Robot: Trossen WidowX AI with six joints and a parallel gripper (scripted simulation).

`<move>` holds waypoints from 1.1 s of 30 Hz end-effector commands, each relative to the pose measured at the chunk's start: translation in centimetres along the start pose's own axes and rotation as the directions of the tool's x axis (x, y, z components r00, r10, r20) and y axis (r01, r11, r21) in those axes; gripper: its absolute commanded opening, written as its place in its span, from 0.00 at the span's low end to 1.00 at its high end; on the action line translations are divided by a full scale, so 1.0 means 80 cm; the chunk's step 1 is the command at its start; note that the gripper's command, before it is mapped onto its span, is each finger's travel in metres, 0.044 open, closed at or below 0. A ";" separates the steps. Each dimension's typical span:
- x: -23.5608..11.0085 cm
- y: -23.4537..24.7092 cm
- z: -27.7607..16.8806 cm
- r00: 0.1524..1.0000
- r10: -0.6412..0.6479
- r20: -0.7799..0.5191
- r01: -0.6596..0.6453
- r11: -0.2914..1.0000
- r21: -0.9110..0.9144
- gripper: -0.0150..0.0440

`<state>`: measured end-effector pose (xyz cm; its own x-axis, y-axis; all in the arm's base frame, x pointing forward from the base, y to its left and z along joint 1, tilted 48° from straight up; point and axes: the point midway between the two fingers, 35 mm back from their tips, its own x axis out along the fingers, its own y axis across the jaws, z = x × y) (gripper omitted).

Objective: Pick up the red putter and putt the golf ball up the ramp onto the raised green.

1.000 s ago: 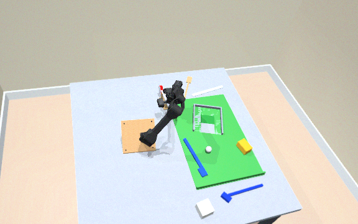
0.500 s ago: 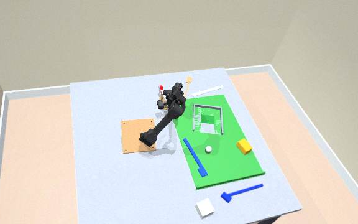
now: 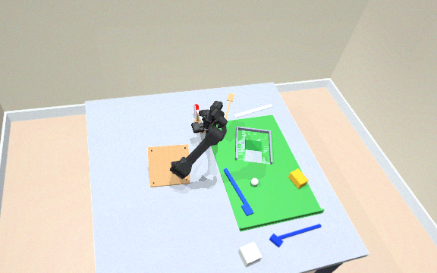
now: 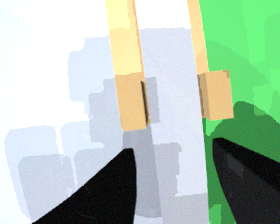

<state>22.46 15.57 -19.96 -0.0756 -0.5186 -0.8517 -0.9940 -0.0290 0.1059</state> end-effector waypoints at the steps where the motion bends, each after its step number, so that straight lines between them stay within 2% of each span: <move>1: 0.000 0.000 0.000 1.000 0.000 0.000 0.000 1.000 0.000 0.38; 2: 0.000 0.000 0.000 1.000 0.000 0.000 0.000 1.000 0.000 0.33; 9: 0.000 0.000 0.000 1.000 0.000 0.000 0.000 1.000 0.000 0.25; 14: -0.018 -0.002 0.007 1.000 0.000 0.001 0.000 1.000 0.000 0.25; 26: -0.116 0.000 0.033 1.000 0.002 0.004 -0.002 1.000 -0.001 0.25; 29: -0.122 0.001 0.034 1.000 0.002 0.004 -0.002 1.000 -0.001 0.25; 30: -0.112 -0.002 0.031 1.000 -0.007 0.002 0.007 1.000 0.000 0.25; 33: -0.122 -0.011 0.014 1.000 -0.013 -0.004 0.013 0.997 0.080 0.25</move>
<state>23.24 22.49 -13.23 -0.0643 -0.5129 -0.8560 -0.9961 -0.0188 0.0861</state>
